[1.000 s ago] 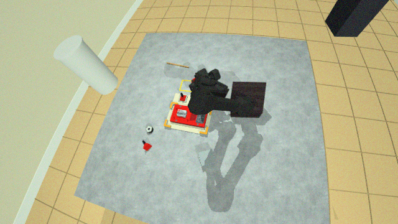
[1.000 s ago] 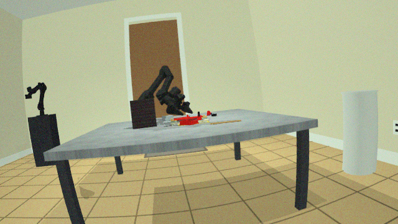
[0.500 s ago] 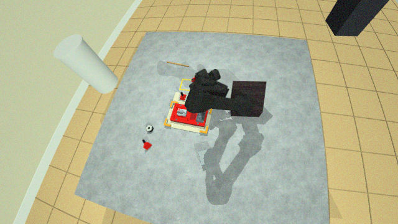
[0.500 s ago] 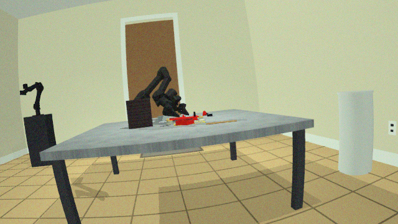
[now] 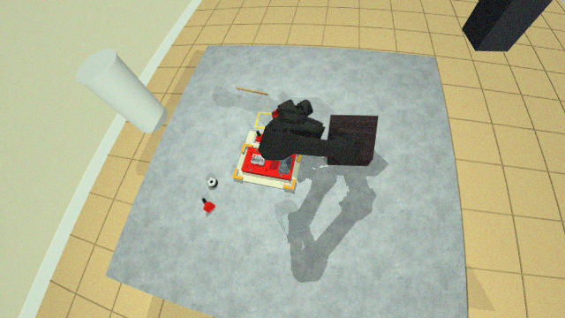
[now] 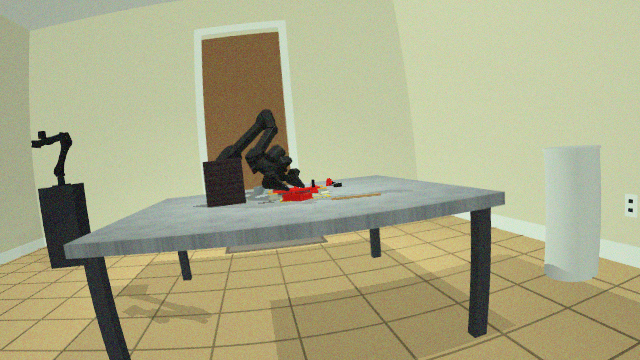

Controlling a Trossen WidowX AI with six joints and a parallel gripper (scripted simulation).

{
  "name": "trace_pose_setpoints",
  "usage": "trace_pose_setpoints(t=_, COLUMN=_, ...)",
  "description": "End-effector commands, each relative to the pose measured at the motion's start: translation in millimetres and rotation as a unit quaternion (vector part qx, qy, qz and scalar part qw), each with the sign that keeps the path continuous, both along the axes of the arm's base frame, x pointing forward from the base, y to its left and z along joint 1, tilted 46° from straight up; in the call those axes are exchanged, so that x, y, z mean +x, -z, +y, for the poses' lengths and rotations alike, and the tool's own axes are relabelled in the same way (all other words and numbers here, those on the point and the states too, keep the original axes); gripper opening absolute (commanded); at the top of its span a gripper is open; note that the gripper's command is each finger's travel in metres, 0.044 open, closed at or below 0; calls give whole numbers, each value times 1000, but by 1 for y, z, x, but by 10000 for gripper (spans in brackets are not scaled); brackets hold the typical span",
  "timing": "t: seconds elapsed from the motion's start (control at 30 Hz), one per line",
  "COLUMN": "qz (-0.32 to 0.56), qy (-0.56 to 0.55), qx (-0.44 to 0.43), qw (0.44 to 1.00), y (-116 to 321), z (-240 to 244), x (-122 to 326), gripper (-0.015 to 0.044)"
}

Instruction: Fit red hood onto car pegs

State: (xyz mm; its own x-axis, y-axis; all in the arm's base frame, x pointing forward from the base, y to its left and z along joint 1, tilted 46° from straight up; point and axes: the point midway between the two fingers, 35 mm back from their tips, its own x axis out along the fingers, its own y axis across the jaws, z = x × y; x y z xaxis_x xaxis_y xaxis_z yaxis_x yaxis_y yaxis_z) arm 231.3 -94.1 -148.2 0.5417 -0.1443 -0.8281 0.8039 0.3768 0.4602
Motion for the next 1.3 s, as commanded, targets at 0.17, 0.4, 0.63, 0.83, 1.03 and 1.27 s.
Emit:
trace_pose_setpoints(t=0.17, qz=-3, qy=4, qx=-2, qw=1000, y=4, z=3, x=1, gripper=440)
trace_pose_setpoints(t=0.4, qz=-3, qy=4, qx=-2, qw=1000, y=6, z=5, x=2, gripper=440)
trace_pose_setpoints(t=0.63, qz=-3, qy=4, qx=-1, qw=1000, y=8, z=7, x=2, gripper=440)
trace_pose_setpoints(t=0.83, qz=-3, qy=4, qx=-1, qw=1000, y=10, z=9, x=2, gripper=440)
trace_pose_setpoints(t=1.03, qz=-3, qy=4, qx=-1, qw=1000, y=12, z=11, x=3, gripper=440)
trace_pose_setpoints(t=1.27, qz=-3, qy=4, qx=-1, qw=1000, y=15, z=14, x=3, gripper=440)
